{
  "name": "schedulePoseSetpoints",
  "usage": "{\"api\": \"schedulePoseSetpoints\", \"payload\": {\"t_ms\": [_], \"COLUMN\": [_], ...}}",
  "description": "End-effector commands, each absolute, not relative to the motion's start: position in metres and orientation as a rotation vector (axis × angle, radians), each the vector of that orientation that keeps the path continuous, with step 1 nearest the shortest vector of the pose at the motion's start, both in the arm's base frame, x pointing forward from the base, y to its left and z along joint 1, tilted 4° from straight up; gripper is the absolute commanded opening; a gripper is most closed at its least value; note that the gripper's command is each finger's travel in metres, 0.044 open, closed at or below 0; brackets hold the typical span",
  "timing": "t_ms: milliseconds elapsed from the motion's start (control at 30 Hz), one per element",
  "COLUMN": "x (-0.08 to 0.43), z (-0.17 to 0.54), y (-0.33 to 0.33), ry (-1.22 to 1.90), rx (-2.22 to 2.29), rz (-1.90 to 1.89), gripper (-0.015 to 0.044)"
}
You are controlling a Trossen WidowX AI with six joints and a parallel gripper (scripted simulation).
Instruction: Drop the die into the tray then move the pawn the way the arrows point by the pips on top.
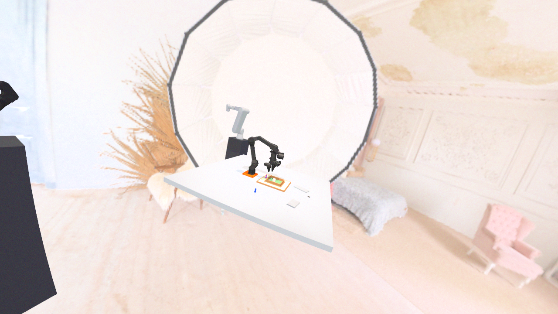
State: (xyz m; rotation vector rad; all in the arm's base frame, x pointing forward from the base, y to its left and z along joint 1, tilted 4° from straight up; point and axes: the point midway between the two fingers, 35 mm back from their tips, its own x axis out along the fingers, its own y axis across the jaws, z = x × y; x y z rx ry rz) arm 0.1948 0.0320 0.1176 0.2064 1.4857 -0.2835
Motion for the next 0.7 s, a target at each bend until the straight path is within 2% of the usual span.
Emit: {"api": "schedulePoseSetpoints", "payload": {"t_ms": [0, 667], "x": [0.162, 0.162], "z": [0.103, 0.079], "y": [0.035, 0.035], "ry": [1.500, 1.500], "rx": [0.330, 0.330], "rz": [-0.412, -0.412], "gripper": [0.0200, 0.0200]}}
